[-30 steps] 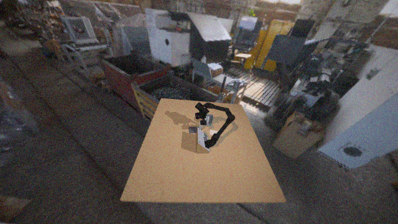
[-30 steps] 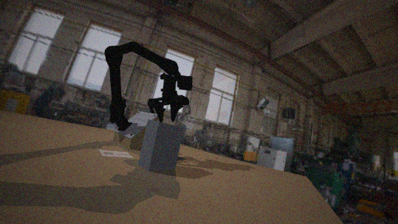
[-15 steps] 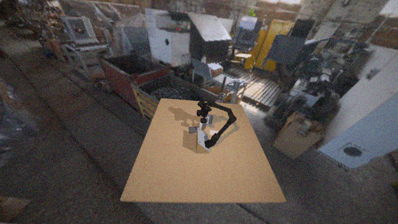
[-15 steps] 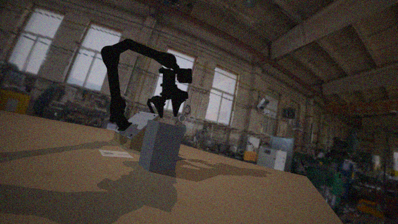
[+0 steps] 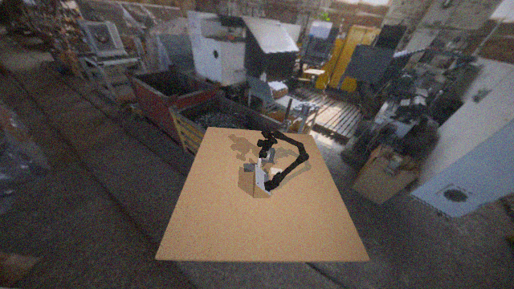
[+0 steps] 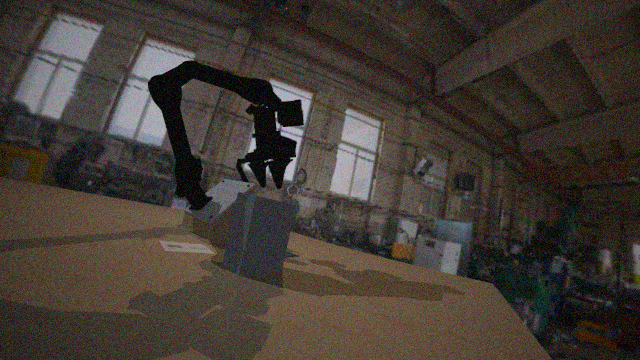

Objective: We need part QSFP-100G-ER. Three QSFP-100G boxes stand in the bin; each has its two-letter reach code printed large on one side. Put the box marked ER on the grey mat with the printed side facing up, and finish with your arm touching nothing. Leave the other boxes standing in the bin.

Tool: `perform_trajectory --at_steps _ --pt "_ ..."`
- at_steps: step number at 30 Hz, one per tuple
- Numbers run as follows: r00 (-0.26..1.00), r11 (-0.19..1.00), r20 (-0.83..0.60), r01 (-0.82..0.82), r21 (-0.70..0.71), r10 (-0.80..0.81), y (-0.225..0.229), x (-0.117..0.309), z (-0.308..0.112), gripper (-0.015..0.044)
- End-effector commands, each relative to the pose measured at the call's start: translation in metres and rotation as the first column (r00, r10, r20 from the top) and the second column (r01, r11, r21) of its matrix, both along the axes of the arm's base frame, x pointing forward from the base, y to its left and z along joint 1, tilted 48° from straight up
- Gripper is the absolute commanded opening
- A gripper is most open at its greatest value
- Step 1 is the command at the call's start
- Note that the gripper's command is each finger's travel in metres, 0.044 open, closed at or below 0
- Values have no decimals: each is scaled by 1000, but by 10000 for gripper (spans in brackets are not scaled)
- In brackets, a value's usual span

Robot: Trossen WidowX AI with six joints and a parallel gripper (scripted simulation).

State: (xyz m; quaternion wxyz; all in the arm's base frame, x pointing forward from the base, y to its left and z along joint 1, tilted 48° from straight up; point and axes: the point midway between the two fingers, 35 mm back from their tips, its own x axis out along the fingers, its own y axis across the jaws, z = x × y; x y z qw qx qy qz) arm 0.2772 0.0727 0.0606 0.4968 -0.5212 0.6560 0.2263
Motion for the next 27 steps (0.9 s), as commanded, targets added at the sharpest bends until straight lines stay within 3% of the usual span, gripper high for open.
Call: perform_trajectory --at_steps 1,11,19,27 --pt "996 994 32 77 72 -80 -4 -2 0 440" --pt "943 908 103 271 321 -318 -12 -2 3 440" --pt "936 896 106 284 341 -337 -12 -2 4 440" --pt "856 770 113 387 507 -505 -18 -6 2 440"
